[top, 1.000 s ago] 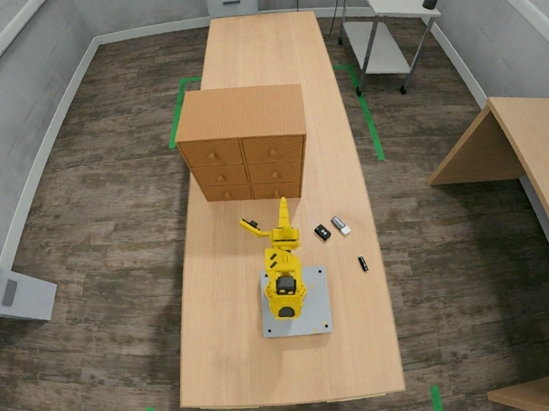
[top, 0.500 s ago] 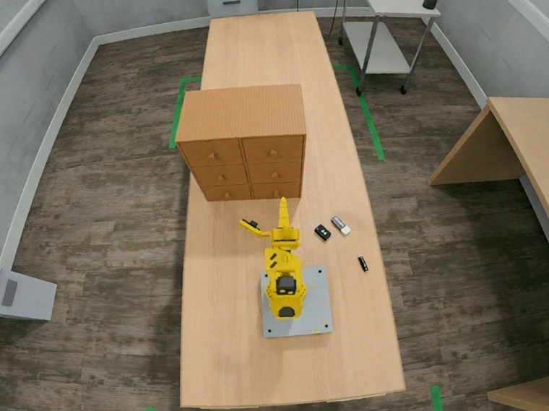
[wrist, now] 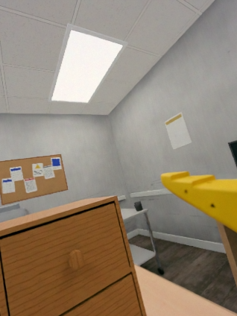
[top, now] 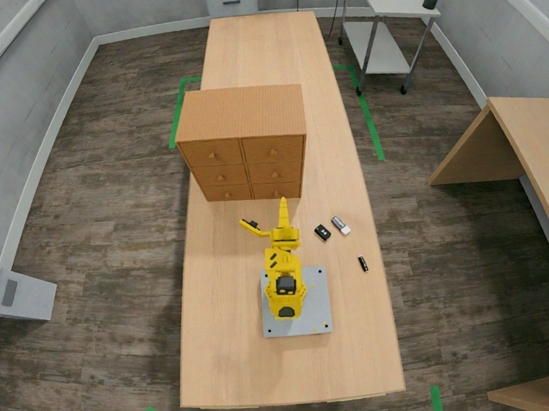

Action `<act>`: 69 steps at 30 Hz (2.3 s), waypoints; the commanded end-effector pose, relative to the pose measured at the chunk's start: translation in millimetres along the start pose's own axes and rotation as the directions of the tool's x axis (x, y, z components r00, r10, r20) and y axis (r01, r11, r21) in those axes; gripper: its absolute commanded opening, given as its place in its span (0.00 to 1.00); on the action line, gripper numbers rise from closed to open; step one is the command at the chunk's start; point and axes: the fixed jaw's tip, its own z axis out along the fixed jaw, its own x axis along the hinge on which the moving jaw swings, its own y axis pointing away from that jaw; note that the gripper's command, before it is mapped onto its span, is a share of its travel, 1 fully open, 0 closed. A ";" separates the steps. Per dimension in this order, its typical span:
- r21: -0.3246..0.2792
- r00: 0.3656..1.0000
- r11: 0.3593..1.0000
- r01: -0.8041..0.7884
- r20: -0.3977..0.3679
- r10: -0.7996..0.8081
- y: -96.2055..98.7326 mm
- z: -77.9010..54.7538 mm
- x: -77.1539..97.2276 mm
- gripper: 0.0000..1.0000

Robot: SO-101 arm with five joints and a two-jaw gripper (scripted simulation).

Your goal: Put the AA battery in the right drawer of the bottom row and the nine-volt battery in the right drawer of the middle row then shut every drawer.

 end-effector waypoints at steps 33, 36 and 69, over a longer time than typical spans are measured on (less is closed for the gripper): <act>-0.424 0.830 0.716 -0.555 -0.219 0.513 86.8 34.2 -14.1 0.50; -0.451 0.791 0.653 -0.608 -0.276 0.546 97.5 35.1 -16.0 0.50; -0.307 0.306 0.067 -0.949 -0.851 0.428 194.3 10.9 -29.2 0.50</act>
